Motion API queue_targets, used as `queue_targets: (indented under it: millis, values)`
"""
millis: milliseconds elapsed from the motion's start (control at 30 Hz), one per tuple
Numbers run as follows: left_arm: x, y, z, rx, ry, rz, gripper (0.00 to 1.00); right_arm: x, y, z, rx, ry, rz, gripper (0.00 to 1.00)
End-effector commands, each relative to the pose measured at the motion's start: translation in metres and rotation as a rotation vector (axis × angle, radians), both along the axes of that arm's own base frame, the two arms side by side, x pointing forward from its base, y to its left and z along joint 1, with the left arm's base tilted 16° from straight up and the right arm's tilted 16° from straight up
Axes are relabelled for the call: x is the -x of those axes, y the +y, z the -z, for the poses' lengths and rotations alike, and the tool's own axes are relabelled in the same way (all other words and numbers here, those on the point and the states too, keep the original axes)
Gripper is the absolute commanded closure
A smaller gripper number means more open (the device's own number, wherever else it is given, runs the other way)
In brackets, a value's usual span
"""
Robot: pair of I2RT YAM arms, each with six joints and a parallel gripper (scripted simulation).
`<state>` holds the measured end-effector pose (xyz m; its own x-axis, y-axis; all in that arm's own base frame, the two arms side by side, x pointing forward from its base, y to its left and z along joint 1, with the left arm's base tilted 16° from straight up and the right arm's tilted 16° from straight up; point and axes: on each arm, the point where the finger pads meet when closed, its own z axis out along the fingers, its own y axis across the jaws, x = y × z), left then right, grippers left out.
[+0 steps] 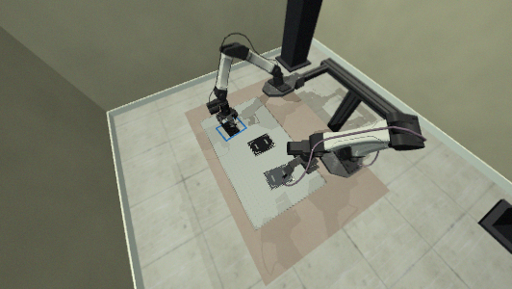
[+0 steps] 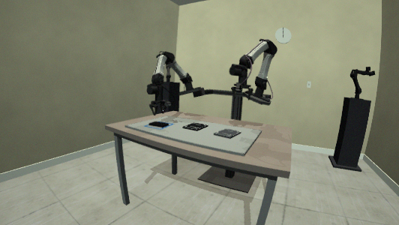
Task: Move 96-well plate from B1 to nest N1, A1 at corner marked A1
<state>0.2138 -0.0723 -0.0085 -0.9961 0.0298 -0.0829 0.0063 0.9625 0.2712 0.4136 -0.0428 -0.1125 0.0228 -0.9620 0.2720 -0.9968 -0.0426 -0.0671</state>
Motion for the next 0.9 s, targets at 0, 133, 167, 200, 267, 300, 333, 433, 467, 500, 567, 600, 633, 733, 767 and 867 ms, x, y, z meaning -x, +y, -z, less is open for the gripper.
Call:
queue_targets:
  millis: [0,133,167,200,267,300,333,433,467,500,567,600,633,733,767,867]
  values:
    - [0.007,0.001,-0.002,0.003,0.009,-0.001,0.0,-0.006,0.001,-0.008,0.015,-0.004,-0.11,0.0]
    - [0.007,0.001,-0.002,0.003,0.009,-0.001,0.0,-0.004,0.001,-0.004,0.01,0.012,-0.102,0.0]
    - [0.007,0.001,-0.002,0.003,0.009,-0.001,0.0,-0.004,0.001,-0.004,0.01,0.012,-0.102,0.0]
    - [0.007,0.001,-0.002,0.003,0.009,-0.001,0.0,-0.004,0.001,-0.004,0.01,0.012,-0.102,0.0]
    - [0.007,0.001,-0.002,0.003,0.009,-0.001,0.0,-0.004,0.001,-0.004,0.01,0.012,-0.102,0.0]
    - [0.007,0.001,-0.002,0.003,0.009,-0.001,0.0,-0.004,0.001,-0.004,0.01,0.012,-0.102,0.0]
    - [0.007,0.001,-0.002,0.003,0.009,-0.001,0.0,-0.004,0.001,-0.004,0.01,0.012,-0.102,0.0]
    - [0.007,0.001,-0.002,0.003,0.009,-0.001,0.0,0.003,-0.002,0.011,0.013,0.039,-0.105,0.0]
    - [0.007,0.001,-0.002,0.003,0.009,-0.001,0.0,0.003,-0.004,0.012,0.012,0.038,-0.099,0.0]
    - [0.007,0.001,-0.002,0.003,0.009,-0.001,0.0,0.002,-0.007,0.013,0.012,0.035,-0.094,0.0]
    - [0.007,0.001,-0.002,0.003,0.009,-0.001,0.0,-0.001,-0.008,0.015,0.012,0.029,-0.094,0.0]
    - [0.007,0.001,-0.002,0.003,0.009,-0.001,0.0,-0.001,-0.008,0.015,0.012,0.029,-0.094,0.0]
    - [0.007,0.001,-0.002,0.003,0.009,-0.001,0.0,-0.001,-0.008,0.015,0.012,0.029,-0.094,0.0]
    - [0.007,0.001,-0.002,0.003,0.009,-0.001,0.0,-0.007,-0.004,0.018,0.012,0.017,-0.105,0.0]
    - [0.007,0.001,-0.002,0.003,0.009,-0.001,0.0,-0.007,-0.007,0.019,0.011,0.017,-0.1,0.0]
    - [0.007,0.001,-0.002,0.003,0.009,-0.001,0.0,-0.008,-0.01,0.024,0.01,0.017,-0.096,0.0]
